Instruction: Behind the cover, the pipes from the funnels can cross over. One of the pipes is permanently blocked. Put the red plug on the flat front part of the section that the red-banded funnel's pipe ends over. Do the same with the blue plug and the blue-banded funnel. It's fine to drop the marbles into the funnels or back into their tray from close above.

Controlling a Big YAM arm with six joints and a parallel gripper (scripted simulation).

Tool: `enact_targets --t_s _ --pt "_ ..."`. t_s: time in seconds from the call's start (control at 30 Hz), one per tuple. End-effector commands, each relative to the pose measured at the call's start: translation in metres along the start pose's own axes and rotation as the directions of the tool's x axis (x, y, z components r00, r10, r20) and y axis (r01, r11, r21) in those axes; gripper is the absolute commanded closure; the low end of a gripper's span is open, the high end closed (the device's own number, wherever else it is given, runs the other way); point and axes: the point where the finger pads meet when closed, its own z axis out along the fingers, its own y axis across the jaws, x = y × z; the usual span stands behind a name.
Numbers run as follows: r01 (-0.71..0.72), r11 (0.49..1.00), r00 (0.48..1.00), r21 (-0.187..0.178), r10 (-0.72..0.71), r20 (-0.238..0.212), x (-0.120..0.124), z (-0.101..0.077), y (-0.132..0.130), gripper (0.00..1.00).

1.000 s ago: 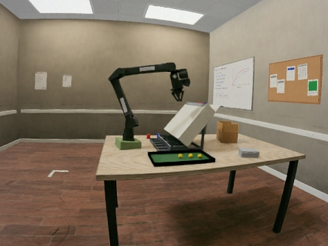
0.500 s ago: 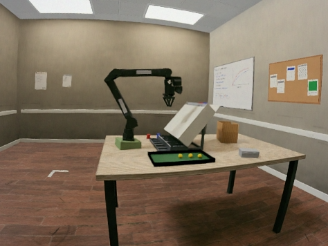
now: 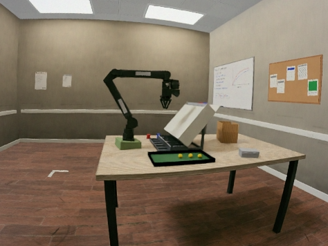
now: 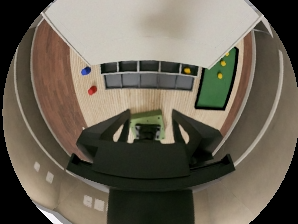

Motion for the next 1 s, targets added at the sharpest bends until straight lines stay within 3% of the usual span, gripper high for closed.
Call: enact_targets --t_s 0.0,0.87,0.9,0.97 --pt "0.004 1.000 0.999 0.003 -0.004 0.032 -0.0081 -0.0089 -0.0040 0.41" --pt "0.003 1.000 1.000 0.001 -0.003 0.016 -0.0030 -0.0050 -0.0001 0.41" --pt "0.003 1.000 1.000 0.001 -0.003 0.016 -0.0030 -0.0050 -0.0001 0.20" --pt "0.003 1.000 1.000 0.001 -0.003 0.016 -0.0030 -0.0050 -0.0001 0.20"
